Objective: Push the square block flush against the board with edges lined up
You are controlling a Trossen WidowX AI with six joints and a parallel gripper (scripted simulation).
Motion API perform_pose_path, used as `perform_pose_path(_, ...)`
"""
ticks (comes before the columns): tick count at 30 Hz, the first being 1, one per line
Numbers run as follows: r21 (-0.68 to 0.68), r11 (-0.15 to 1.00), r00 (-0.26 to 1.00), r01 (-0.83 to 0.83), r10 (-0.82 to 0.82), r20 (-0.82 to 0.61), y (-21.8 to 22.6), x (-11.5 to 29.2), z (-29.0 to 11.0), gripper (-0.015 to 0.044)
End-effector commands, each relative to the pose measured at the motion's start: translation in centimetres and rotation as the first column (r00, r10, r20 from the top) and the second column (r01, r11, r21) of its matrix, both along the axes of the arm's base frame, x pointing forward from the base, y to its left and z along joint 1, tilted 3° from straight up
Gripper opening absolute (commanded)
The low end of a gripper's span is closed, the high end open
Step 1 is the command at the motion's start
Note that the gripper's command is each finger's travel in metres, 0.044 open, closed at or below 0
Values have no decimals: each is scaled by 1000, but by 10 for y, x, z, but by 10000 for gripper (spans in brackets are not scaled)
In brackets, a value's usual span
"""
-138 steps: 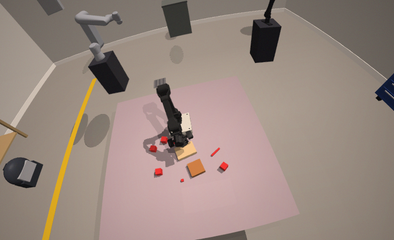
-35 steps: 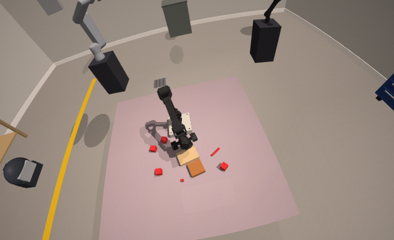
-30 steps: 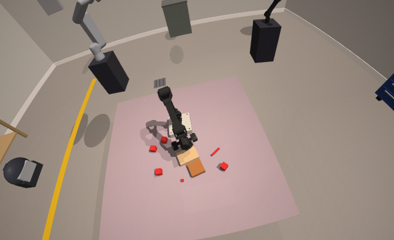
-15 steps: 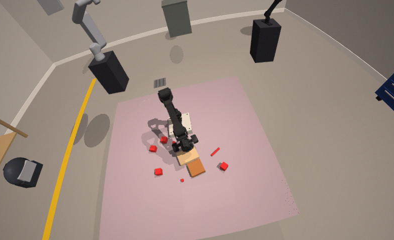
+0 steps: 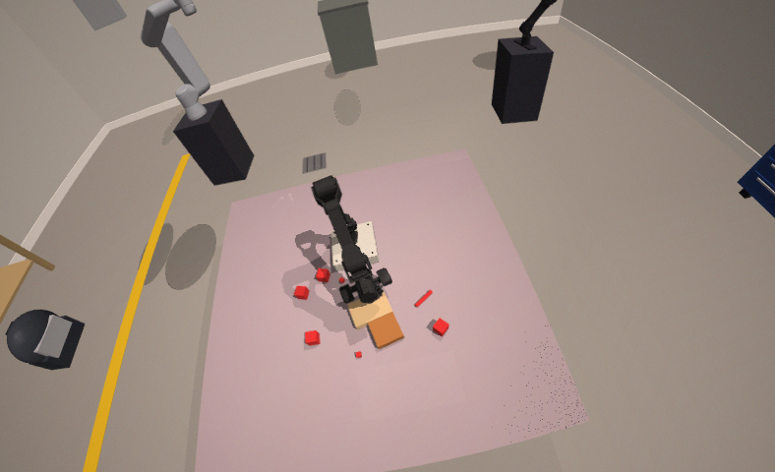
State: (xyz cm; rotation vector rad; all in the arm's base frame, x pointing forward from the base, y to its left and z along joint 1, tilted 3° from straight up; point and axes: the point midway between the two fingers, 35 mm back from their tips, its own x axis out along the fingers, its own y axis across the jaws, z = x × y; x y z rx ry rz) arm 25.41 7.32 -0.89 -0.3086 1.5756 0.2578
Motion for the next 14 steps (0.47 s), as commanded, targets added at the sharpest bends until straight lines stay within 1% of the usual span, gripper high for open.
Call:
perform_pose_path(1,6,1000,1000,3,-4,7,4,8,0,0)
perform_pose_path(6,6,1000,1000,3,-4,7,4,9,0,0)
perform_pose_path(14,6,1000,1000,3,-4,6,-1,-2,0,0)
